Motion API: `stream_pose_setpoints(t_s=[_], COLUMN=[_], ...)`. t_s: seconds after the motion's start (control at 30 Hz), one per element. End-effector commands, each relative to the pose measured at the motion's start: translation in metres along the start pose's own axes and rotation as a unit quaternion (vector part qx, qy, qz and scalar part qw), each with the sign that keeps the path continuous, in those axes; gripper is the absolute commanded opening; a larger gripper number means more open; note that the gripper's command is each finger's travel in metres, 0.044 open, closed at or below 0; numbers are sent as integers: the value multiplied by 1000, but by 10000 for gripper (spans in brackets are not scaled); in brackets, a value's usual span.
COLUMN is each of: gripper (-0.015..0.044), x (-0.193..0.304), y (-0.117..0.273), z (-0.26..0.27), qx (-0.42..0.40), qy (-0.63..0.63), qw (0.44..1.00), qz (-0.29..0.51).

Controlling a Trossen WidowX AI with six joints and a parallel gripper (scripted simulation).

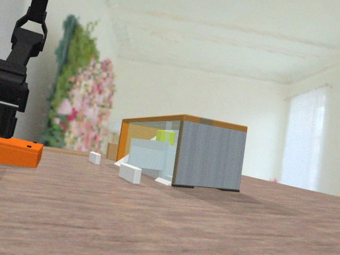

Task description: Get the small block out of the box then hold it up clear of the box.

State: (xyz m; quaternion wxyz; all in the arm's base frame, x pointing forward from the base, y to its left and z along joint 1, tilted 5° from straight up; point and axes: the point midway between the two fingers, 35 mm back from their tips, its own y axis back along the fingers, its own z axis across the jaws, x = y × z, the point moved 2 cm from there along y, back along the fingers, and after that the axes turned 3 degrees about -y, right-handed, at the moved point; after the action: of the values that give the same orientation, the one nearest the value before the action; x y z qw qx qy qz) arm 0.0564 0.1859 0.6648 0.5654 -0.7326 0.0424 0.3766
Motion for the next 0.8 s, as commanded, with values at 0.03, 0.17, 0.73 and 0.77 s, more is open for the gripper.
stream_pose_setpoints(t_s=[0.03,0.17,0.73,0.77], gripper=[400,400,400,400], x=[-4,-31,-64,-59], y=[1,8,85,91], z=[-4,-39,-280,-294], qx=[5,48,346,366], qy=[-4,-36,-220,-230], qw=[1000,997,902,892], qz=[-5,-41,-132,-131])
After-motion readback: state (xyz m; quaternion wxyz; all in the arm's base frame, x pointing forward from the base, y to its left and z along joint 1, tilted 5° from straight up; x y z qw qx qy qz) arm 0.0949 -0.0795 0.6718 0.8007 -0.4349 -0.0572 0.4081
